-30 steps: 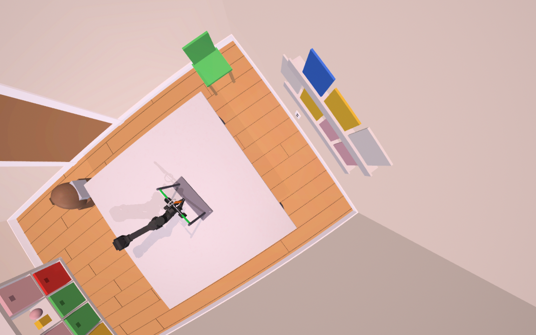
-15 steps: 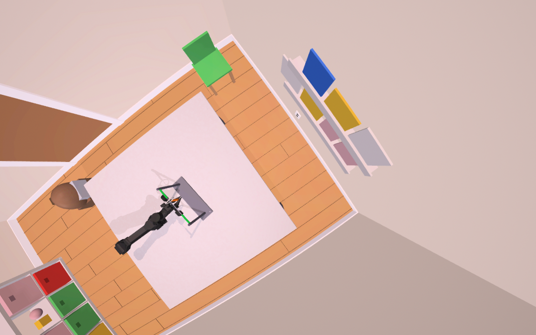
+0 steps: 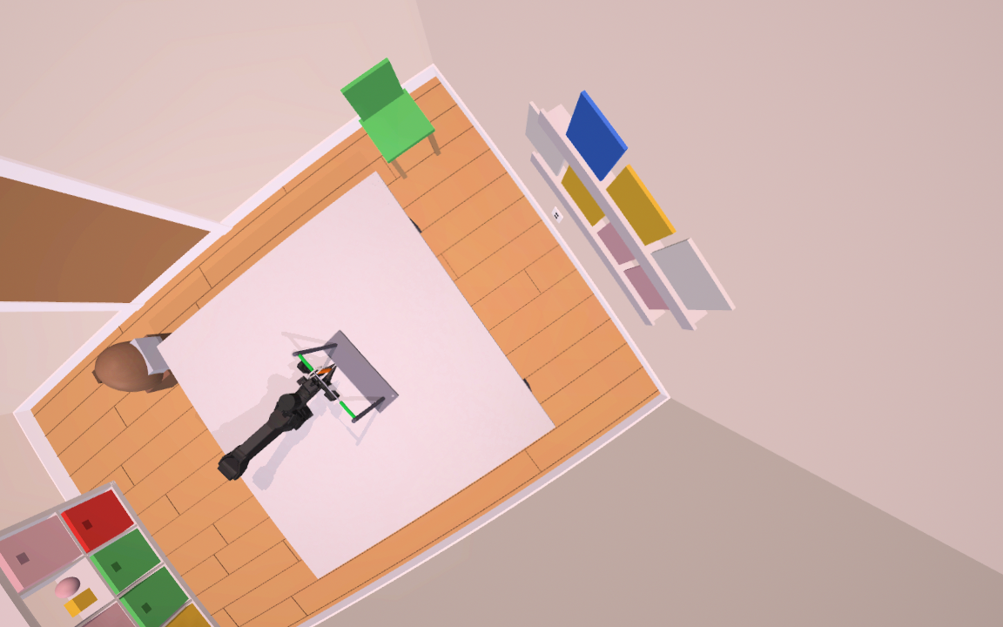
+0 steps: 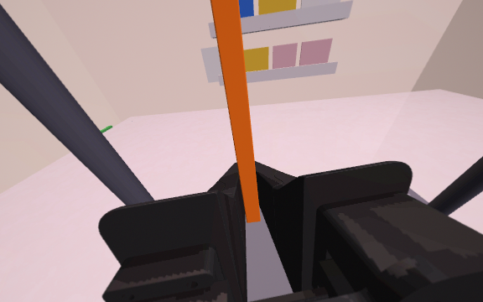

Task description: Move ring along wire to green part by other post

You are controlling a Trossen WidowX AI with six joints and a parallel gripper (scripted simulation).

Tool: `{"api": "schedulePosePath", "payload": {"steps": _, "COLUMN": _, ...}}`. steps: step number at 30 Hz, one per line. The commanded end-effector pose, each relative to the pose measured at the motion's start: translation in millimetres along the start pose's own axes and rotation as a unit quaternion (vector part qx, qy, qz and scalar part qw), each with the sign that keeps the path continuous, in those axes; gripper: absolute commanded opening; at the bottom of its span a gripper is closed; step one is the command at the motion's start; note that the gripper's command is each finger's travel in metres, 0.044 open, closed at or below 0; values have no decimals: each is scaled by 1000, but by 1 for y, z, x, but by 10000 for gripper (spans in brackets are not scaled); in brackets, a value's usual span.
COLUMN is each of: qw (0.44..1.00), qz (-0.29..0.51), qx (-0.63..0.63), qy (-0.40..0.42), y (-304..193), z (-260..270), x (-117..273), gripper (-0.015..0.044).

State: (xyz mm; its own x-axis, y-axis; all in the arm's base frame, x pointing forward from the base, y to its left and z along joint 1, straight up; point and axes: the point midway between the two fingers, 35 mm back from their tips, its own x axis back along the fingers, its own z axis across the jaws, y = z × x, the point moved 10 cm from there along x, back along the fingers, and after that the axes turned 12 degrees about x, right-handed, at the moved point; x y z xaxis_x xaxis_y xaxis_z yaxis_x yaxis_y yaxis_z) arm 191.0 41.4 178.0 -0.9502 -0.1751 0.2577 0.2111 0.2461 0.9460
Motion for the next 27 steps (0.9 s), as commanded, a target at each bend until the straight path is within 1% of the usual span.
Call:
{"api": "schedulePosePath", "payload": {"steps": 1, "qw": 1000, "qz": -1, "qx": -3, "qy": -1, "y": 1, "z": 5, "x": 0, "gripper": -150}}
{"api": "schedulePosePath", "payload": {"steps": 27, "qw": 1000, "qz": -5, "qx": -4, "qy": 6, "y": 3, "z": 26, "x": -2, "gripper": -150}}
